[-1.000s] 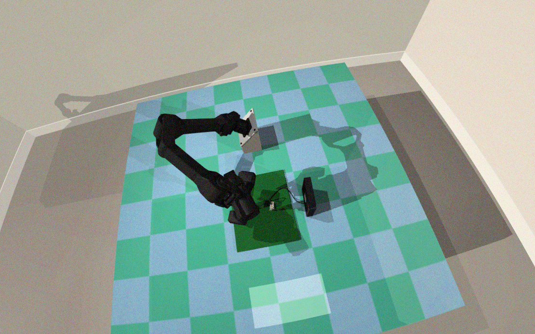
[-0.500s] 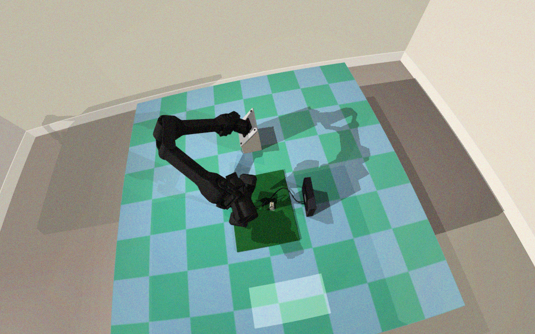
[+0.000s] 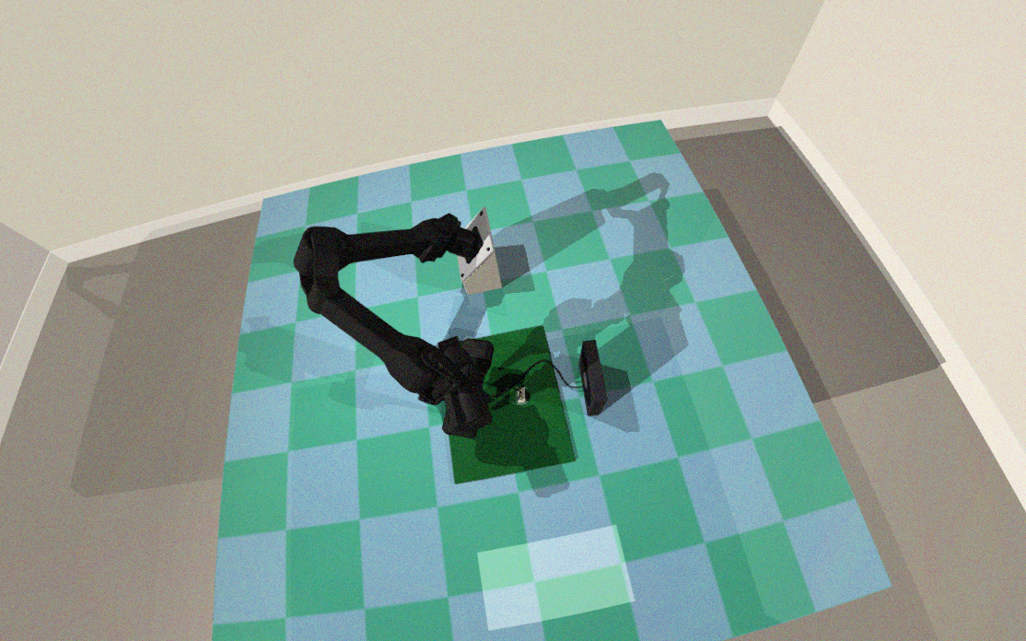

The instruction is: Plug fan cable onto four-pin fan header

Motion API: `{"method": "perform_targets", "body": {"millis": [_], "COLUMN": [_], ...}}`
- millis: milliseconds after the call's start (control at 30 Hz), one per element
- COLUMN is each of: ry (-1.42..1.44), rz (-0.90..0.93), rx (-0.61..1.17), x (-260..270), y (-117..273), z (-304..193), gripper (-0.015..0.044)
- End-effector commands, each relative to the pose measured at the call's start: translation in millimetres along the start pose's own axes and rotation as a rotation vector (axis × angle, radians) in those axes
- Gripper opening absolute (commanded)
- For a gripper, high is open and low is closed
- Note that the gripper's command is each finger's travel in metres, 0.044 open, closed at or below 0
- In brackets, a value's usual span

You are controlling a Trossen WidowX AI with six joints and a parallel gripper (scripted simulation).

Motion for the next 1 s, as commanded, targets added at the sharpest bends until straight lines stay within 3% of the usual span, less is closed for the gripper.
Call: {"method": "perform_targets", "body": {"millis": [0, 267, 800, 967], "ry": [0.01, 0.01, 0.002, 0.004], "rz": [-0.008, -0.008, -0.005, -0.006], "rx": [-0.009, -0.009, -0.004, -0.003], "x": [-3, -4, -2, -1], "y": [-9, -11, -9, 2], "z": [0, 0, 1, 0], "gripper": [0.044, 0.044, 0.002, 0.0]}}
Point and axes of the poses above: the point midway between the two fingers, 35 mm back from their tips, its own y axis back along the fingers, its own x axis across the jaws, z = x × y, the point moved 4 cm from there along y, back along the fingers, and after that the axes turned 1 degree about y, right-handed, at the moved point
